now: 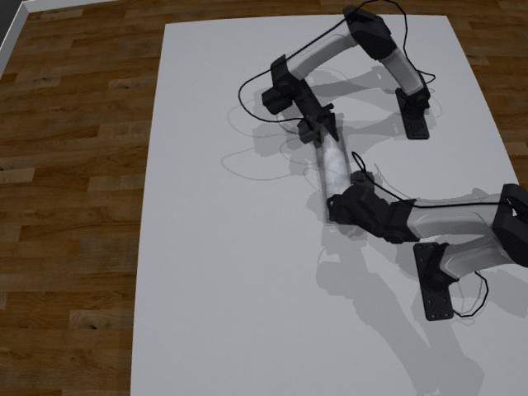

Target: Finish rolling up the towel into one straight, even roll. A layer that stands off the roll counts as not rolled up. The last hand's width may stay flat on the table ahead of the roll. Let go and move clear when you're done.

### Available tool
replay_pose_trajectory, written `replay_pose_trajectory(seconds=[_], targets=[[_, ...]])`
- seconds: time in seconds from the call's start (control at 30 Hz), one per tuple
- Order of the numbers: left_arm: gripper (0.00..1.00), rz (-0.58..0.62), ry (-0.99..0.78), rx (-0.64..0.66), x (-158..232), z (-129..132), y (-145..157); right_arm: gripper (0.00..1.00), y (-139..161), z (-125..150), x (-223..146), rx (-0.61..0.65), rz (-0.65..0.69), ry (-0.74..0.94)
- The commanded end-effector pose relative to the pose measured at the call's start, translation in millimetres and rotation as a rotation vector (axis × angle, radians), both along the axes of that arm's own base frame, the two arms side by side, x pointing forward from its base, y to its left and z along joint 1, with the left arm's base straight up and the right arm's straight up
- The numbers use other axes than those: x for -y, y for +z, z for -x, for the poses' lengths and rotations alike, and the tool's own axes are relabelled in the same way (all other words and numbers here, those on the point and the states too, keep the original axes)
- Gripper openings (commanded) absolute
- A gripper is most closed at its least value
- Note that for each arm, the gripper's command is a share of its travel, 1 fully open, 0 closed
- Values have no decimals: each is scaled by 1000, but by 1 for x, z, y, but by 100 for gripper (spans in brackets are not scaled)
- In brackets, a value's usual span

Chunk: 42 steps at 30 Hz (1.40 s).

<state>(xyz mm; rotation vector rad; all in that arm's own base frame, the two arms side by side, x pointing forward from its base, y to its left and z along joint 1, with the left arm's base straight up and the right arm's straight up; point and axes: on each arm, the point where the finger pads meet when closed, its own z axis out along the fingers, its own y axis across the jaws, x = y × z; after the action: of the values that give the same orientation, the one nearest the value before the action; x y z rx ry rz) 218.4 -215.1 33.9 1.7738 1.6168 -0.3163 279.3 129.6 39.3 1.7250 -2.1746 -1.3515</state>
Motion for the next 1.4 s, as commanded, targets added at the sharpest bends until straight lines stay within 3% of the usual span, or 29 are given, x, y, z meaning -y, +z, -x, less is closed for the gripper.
replay_pose_trajectory(seconds=[0.0, 0.1, 0.3, 1.3, 1.37], targets=[[68, -3, 2, 12, 1, 0, -3, 38, -2, -1, 2, -14, -5, 0], [55, -3, 2, 12, 1, 0, -3, 38, -2, -1, 2, -14, -5, 0], [48, -3, 2, 12, 1, 0, -3, 38, -2, -1, 2, -14, -5, 0], [39, -3, 2, 12, 1, 0, -3, 38, -2, -1, 2, -14, -5, 0], [39, -3, 2, 12, 1, 0, -3, 45, -1, -1, 2, -14, -5, 0]])
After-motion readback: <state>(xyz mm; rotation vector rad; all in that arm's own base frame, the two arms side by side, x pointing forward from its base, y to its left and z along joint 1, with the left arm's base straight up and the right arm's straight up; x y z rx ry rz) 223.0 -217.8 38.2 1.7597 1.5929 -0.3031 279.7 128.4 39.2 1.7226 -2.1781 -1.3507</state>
